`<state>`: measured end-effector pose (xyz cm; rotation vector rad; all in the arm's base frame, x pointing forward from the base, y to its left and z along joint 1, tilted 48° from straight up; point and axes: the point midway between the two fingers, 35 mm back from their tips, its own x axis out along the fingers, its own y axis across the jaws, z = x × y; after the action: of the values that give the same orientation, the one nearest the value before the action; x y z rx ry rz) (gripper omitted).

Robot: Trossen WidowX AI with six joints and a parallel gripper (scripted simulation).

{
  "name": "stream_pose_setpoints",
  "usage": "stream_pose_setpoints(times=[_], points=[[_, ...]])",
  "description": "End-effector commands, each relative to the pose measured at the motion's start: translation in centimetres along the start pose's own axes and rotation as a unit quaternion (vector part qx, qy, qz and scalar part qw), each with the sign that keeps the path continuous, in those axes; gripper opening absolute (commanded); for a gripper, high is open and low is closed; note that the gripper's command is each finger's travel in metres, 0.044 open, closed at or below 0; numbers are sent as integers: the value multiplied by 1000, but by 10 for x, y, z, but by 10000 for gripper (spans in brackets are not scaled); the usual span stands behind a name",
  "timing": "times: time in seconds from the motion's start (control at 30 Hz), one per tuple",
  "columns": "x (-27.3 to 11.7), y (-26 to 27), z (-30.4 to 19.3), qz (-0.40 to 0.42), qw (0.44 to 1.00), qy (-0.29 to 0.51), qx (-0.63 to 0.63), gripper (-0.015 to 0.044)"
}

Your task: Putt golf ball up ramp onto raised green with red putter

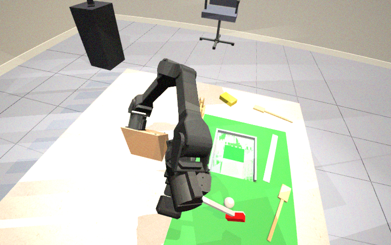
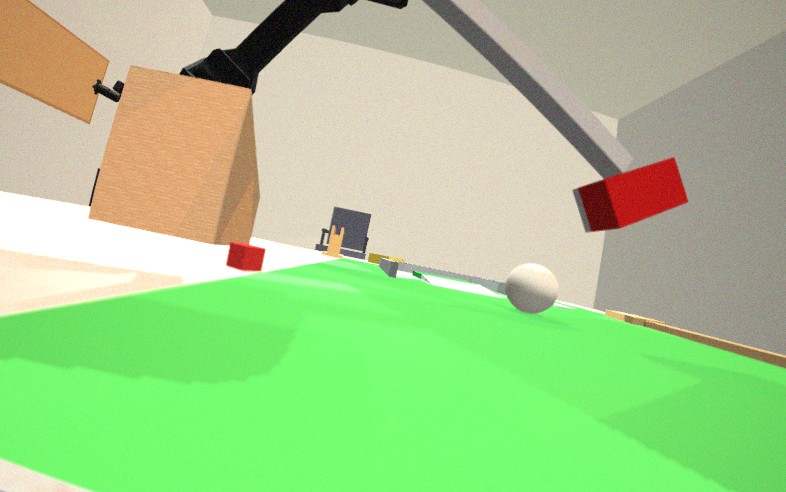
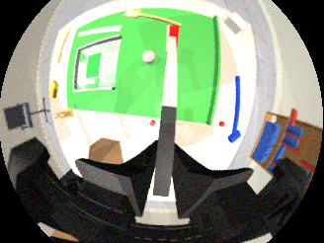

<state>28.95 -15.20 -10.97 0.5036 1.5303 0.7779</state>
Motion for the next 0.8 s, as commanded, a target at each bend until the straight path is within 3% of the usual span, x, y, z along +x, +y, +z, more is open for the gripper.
stream_pose_setpoints(times=[0.0, 0.23, 0.77], points=[[8, -3, 1, -2, 1000, -1, 3, 0], [37, -2, 1, -2, 1000, -1, 3, 0], [56, -2, 1, -2, 1000, -1, 2, 0]])
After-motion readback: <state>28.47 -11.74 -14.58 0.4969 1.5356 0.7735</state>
